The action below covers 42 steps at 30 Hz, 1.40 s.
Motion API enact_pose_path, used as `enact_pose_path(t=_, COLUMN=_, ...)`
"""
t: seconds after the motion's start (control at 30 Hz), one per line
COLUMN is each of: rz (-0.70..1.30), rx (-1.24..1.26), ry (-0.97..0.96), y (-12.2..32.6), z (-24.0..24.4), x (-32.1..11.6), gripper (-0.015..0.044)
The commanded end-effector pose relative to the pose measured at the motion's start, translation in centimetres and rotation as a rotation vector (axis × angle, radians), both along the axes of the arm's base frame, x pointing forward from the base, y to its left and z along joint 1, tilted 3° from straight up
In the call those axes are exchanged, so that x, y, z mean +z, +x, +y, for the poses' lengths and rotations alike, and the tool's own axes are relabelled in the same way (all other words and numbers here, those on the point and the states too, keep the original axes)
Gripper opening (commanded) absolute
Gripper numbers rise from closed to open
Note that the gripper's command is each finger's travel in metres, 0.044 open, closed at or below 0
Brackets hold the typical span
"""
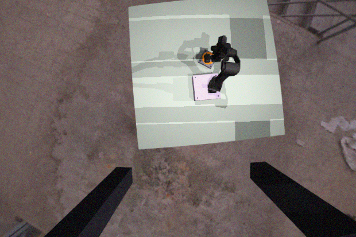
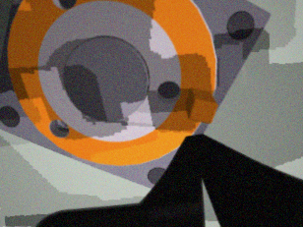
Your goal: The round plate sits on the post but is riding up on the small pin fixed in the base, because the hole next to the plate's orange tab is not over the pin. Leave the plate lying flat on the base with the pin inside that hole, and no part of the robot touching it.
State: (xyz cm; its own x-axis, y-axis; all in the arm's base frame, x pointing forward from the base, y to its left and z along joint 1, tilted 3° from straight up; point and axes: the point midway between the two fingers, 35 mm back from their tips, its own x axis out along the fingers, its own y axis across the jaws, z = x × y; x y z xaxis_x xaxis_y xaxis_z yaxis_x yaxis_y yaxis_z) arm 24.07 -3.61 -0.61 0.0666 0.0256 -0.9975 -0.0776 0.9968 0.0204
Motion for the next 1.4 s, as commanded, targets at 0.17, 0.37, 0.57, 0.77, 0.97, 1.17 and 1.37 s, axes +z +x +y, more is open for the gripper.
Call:
enact_pose_path(t=0.17, rz=-0.001, rx=-0.005, ry=-0.004, y=0.7, z=-0.5, x=-0.2, gripper=0.0)
enact_pose_path(t=0.37, rz=-0.002, rx=-0.005, ry=-0.004, y=1.3, z=-0.9, x=-0.2, gripper=0.0)
enact_pose_path(t=0.57, rz=-0.002, rx=-0.005, ry=-0.004, y=2.0, z=-1.0, x=-0.2, gripper=0.0)
enact_pose_path(t=0.77, rz=-0.003, rx=-0.005, ry=-0.004, y=2.8, z=-1.2, x=-0.2, gripper=0.0)
enact_pose_path(t=0.97, rz=-0.003, rx=-0.005, ry=-0.004, y=3.5, z=-1.2, x=0.0, gripper=0.0)
enact_pose_path(t=1.17, rz=-0.004, rx=-0.005, ry=-0.004, y=4.3, z=-1.1, x=0.1, gripper=0.0)
enact_pose_path(t=1.37, rz=-0.005, rx=-0.005, ry=-0.004, y=5.1, z=-0.8, x=0.3, gripper=0.0)
